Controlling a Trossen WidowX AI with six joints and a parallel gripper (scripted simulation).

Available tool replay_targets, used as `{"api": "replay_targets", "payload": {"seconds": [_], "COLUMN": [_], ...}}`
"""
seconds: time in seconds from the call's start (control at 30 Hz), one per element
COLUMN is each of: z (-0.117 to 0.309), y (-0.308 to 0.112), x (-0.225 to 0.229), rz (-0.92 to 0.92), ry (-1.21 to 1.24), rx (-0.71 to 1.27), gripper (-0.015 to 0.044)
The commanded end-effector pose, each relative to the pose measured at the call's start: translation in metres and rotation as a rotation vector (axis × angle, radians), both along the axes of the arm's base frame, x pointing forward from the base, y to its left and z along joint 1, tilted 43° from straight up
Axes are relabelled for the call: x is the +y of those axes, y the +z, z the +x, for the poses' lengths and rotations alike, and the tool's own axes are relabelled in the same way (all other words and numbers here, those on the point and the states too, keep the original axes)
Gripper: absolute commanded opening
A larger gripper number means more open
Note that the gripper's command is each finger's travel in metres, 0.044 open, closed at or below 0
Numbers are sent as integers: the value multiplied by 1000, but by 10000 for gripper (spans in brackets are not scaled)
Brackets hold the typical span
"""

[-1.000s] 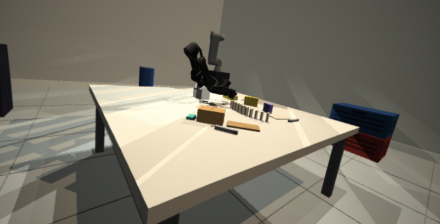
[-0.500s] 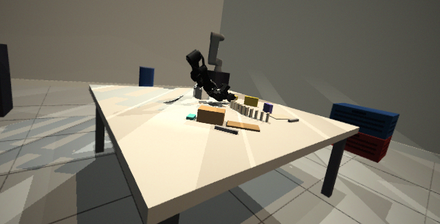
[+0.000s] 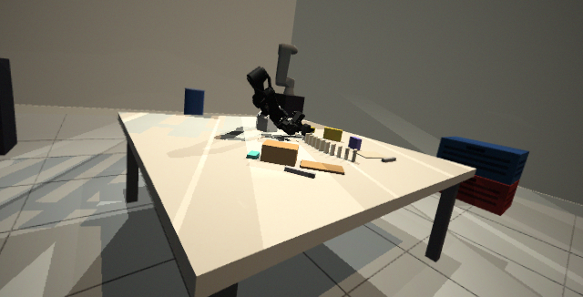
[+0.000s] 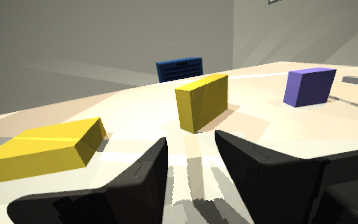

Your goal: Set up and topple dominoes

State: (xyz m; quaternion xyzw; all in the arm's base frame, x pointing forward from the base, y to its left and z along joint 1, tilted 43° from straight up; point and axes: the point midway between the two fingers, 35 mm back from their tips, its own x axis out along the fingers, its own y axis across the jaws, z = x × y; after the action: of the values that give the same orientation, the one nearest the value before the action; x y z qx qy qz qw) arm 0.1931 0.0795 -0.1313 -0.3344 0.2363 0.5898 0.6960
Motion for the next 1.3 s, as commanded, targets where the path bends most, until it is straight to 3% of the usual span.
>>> {"api": "replay_targets", "payload": {"seconds": [0.0,0.2,0.4,0.63,0.97,1.27], "z": [1,1,-3,0,18,25], "y": [0,1,35,31,-4,8], "x": [0,1,33,36,58,89], "rz": [2,1,1,-22,-394,-690], "ry": [1,1,0,-38,-567,-1197], "rx": [-4,-4,-2,64,579,582], "gripper": [291,440,440,440,440,440]}}
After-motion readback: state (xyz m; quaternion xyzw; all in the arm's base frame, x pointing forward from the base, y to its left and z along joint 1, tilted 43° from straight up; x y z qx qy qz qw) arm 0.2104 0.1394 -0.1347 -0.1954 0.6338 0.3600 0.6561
